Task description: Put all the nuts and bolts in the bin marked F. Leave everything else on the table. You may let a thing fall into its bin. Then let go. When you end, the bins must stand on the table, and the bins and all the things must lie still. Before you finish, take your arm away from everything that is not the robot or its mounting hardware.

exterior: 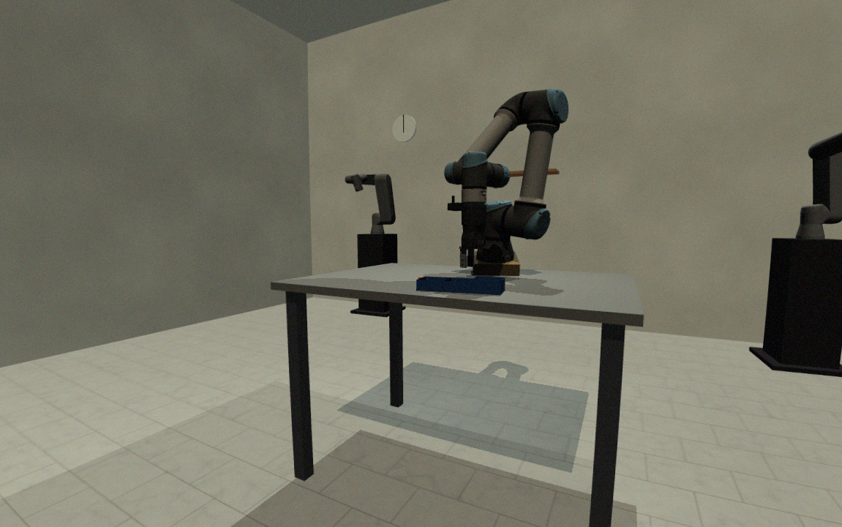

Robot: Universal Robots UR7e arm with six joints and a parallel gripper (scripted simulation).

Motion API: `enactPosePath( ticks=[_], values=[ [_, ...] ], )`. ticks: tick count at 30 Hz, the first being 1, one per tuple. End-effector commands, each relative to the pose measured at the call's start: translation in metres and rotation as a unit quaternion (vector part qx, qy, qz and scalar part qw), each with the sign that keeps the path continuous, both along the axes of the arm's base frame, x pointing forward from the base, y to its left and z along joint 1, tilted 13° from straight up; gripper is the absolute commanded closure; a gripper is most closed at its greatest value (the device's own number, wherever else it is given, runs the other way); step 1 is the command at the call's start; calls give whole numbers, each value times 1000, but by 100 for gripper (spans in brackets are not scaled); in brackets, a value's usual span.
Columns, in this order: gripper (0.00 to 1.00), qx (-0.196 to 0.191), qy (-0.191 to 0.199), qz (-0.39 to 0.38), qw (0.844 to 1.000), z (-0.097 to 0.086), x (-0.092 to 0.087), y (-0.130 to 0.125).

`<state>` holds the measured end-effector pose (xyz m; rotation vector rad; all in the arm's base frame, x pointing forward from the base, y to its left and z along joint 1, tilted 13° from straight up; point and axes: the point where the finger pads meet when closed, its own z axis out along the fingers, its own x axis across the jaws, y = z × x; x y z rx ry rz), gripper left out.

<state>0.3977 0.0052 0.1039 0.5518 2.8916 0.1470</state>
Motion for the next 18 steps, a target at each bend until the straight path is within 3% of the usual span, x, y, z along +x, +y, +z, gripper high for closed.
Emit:
enactPosePath(
  ticks=[1, 10, 18],
  values=[
    [36, 3, -1, -7, 1000, -2, -14, -25],
    [36, 3, -1, -7, 1000, -10, -49, -89],
    [36, 3, -1, -7, 1000, -11, -51, -92]
  ],
)
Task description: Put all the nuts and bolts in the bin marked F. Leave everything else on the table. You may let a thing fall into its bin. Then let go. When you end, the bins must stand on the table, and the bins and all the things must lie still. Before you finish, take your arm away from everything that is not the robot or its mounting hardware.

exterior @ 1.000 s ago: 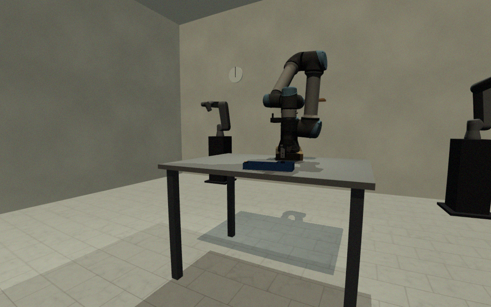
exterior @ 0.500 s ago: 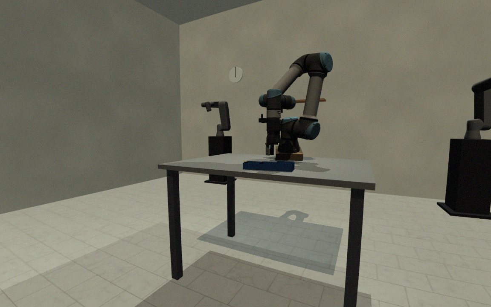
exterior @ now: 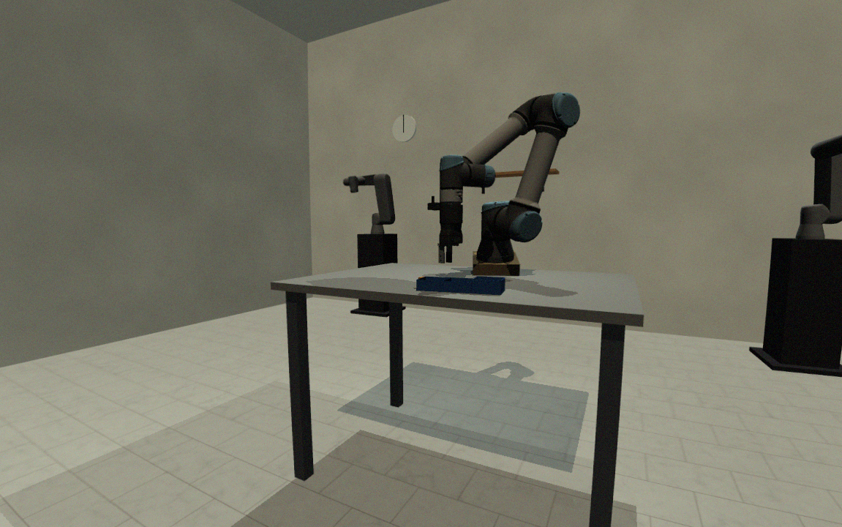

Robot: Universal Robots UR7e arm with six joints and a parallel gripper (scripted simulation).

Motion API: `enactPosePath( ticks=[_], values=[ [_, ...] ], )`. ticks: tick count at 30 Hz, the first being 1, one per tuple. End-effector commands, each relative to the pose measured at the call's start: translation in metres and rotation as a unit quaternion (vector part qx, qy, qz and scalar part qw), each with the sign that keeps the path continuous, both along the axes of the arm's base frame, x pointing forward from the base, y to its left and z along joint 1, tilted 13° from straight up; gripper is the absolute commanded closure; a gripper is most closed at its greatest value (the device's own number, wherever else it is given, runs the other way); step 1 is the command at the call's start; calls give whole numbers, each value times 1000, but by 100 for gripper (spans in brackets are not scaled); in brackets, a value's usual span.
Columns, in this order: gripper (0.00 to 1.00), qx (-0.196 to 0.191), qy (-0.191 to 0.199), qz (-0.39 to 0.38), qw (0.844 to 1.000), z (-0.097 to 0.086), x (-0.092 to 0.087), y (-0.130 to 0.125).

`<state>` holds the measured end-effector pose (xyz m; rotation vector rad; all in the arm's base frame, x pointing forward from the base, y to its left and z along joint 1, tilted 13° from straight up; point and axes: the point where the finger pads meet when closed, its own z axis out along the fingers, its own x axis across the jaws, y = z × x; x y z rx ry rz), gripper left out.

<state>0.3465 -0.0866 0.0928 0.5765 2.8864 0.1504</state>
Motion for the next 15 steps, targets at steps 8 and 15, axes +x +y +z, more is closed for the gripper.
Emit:
enactPosePath(
  ticks=[8, 15],
  values=[
    [36, 1, -1, 1, 1000, 1, 2, 4],
    [36, 1, -1, 1, 1000, 1, 3, 5]
  ],
)
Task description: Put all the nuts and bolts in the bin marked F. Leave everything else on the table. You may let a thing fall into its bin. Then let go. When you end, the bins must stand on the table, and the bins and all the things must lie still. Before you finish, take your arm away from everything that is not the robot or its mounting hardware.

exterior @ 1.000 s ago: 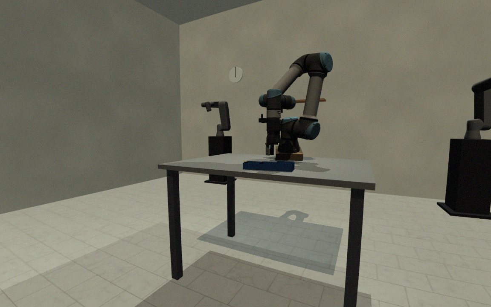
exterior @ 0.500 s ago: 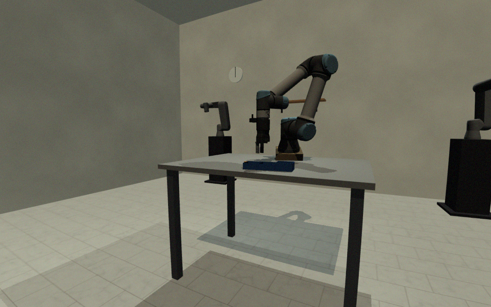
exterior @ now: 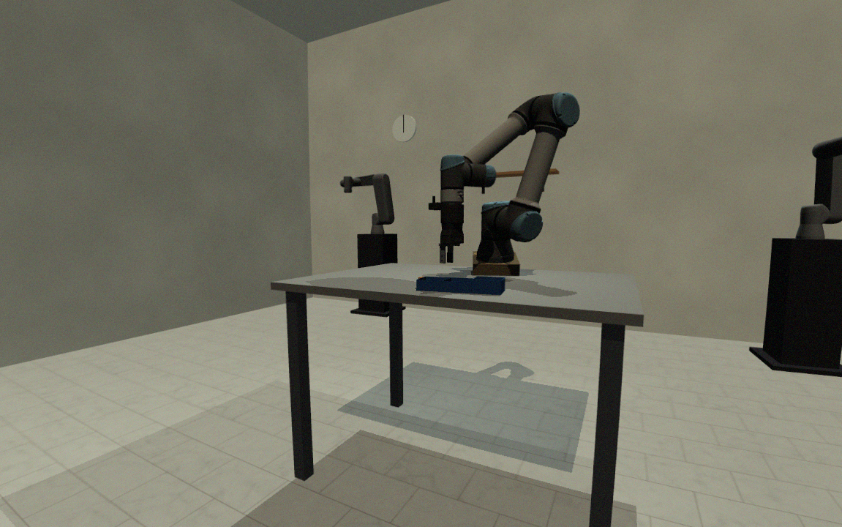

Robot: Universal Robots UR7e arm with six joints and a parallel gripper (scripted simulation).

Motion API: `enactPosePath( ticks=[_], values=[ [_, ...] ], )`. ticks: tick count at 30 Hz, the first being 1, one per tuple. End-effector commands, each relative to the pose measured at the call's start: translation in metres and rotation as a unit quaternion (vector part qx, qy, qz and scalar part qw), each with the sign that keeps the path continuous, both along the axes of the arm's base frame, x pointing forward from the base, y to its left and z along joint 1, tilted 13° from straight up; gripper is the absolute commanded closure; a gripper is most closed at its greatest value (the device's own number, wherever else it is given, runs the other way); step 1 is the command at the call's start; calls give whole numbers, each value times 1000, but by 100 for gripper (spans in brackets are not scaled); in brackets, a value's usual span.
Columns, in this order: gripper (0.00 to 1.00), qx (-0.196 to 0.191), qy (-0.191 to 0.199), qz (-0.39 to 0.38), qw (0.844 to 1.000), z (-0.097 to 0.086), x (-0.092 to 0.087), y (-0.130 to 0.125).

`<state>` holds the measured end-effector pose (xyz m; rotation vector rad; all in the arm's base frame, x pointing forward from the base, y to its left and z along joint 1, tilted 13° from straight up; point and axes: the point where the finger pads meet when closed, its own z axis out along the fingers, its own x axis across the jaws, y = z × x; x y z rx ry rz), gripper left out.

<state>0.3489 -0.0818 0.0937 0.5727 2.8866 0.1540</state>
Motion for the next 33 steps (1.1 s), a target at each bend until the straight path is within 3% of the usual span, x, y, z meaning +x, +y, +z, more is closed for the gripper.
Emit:
enactPosePath(
  ticks=[1, 28, 33],
  values=[
    [36, 0, 0, 0, 1000, 0, 0, 0],
    [36, 0, 0, 0, 1000, 0, 1, 1],
    [36, 0, 0, 0, 1000, -11, 3, 2]
  ],
)
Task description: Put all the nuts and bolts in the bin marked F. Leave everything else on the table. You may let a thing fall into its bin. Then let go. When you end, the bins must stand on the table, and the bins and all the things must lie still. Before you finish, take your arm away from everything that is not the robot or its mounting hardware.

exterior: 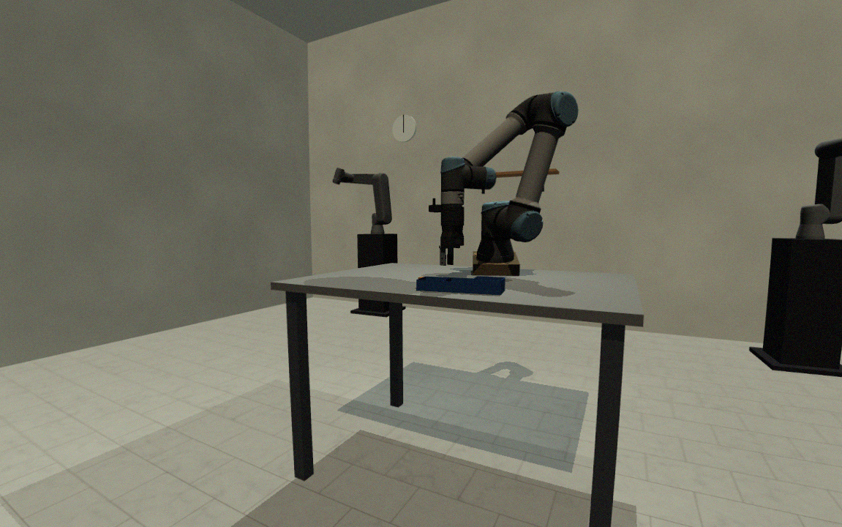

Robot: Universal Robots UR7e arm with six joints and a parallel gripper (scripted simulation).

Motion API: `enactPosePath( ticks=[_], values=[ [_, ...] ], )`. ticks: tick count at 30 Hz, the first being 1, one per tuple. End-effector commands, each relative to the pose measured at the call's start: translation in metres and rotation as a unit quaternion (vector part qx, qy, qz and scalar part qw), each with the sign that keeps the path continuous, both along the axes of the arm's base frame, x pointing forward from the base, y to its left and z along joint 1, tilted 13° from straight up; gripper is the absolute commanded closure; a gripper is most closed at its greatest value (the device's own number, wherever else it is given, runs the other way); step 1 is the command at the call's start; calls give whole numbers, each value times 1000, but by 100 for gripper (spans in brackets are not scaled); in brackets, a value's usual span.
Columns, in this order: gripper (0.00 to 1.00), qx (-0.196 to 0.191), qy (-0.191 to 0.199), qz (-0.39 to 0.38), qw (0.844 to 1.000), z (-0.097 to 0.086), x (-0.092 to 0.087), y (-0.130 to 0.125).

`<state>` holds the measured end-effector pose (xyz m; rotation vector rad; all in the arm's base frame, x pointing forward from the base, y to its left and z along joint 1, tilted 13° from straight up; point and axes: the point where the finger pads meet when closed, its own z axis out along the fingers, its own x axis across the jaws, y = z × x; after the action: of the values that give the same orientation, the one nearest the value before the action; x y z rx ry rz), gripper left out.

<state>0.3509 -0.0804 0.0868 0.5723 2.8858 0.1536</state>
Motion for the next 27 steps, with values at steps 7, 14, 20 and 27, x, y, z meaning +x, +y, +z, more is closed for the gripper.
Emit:
enactPosePath(
  ticks=[7, 14, 20, 27],
  values=[
    [36, 0, 0, 0, 1000, -32, 7, 2],
    [36, 0, 0, 0, 1000, -47, 11, 2],
    [36, 0, 0, 0, 1000, -51, 12, 3],
    [36, 0, 0, 0, 1000, -59, 13, 3]
  ],
)
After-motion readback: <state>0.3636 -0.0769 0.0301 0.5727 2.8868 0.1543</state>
